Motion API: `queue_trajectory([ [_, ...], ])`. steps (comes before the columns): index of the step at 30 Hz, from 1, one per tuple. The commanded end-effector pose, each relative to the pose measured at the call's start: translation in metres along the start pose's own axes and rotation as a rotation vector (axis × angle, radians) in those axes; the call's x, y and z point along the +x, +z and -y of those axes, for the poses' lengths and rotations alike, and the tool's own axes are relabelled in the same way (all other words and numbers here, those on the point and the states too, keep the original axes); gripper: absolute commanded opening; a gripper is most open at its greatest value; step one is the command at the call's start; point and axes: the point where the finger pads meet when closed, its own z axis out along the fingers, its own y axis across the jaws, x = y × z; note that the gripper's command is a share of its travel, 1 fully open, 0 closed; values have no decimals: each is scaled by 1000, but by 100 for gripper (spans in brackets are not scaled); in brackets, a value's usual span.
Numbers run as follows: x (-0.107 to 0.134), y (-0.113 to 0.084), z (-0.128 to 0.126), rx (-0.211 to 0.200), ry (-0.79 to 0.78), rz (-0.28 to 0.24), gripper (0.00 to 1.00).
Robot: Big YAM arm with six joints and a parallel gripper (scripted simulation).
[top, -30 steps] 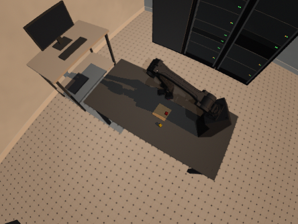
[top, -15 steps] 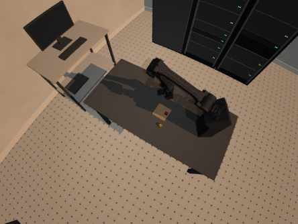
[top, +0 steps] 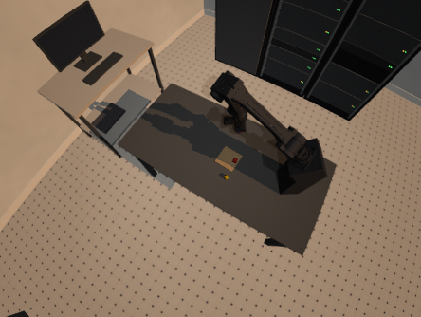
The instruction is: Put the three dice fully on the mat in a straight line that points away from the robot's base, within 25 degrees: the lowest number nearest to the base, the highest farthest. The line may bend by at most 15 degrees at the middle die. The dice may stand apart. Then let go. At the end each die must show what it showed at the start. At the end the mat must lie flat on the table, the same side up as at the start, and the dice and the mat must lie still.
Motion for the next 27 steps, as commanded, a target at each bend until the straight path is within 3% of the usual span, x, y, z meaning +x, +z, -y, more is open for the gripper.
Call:
queue_trajectory([
  [1, 5, -8, 2, 0, -6, -4, 20],
  [2, 13, 7, -17, -41, -15, -30, 20],
  [13, -9, -3, -12, -3, -1, 5, 20],
  [16, -25, -2, -36, -3, 87, 3, 20],
  [18, -25, -2, -36, -3, 87, 3, 20],
  [22, -54, -3, -94, -6, 290, 1, 20],
  [27, -65, -6, -121, -8, 387, 4, 20],
])
